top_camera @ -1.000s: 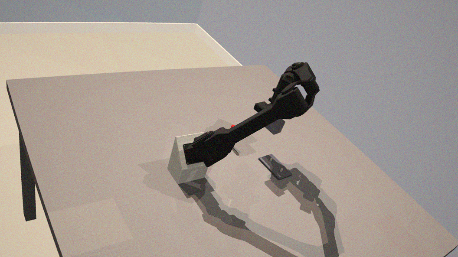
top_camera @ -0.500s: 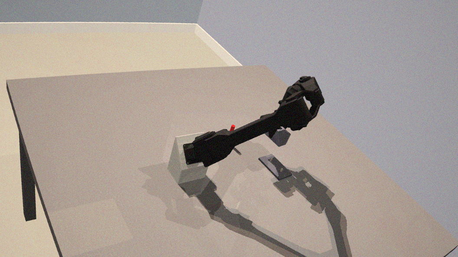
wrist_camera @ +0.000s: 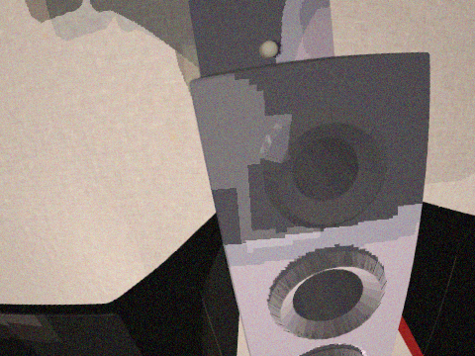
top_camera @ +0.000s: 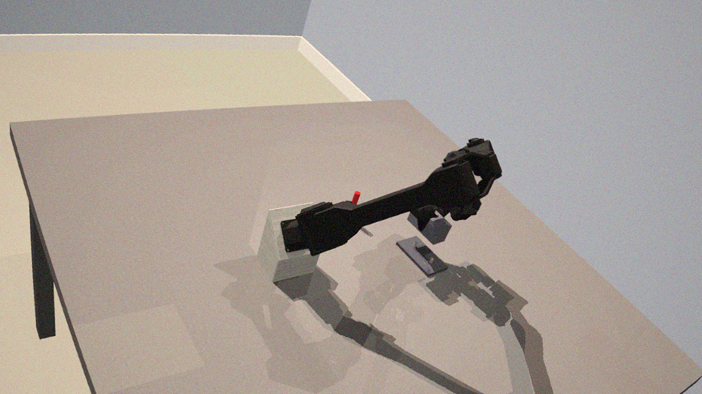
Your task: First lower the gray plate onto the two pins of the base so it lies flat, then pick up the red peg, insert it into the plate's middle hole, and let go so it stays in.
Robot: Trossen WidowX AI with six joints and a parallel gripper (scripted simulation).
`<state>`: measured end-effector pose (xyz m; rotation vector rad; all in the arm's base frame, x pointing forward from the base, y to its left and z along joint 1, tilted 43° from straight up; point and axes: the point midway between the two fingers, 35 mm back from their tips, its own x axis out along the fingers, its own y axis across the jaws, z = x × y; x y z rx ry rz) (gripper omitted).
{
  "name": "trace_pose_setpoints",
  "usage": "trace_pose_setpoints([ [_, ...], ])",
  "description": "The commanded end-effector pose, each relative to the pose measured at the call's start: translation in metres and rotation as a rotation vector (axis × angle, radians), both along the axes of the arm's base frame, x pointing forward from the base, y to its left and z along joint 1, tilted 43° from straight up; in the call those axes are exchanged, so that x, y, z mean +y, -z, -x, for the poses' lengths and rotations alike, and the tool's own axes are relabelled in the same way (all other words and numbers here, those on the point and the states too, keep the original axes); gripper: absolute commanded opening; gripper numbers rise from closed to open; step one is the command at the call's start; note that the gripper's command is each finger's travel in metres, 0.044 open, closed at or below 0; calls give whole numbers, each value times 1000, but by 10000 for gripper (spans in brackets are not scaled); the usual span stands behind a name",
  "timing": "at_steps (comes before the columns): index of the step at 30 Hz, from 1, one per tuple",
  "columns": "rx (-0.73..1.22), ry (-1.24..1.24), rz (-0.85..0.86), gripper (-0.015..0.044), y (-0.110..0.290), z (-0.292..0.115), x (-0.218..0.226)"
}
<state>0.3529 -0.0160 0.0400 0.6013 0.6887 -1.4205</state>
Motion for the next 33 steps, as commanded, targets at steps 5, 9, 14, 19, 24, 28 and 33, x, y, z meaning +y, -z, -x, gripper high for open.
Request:
trace_pose_setpoints([
  [5, -17, 8, 11, 0, -8, 3, -23],
  [9, -17, 9, 12, 0, -8, 3, -25],
  [14, -17, 9, 12, 0, -8, 3, -25],
  [19, -17, 9, 12, 0, -8, 3, -25],
  [24, -17, 9, 12, 0, -8, 3, -25],
  [28, -17, 9, 12, 0, -8, 3, -25],
  [33, -17, 9, 12, 0, -8, 3, -25],
])
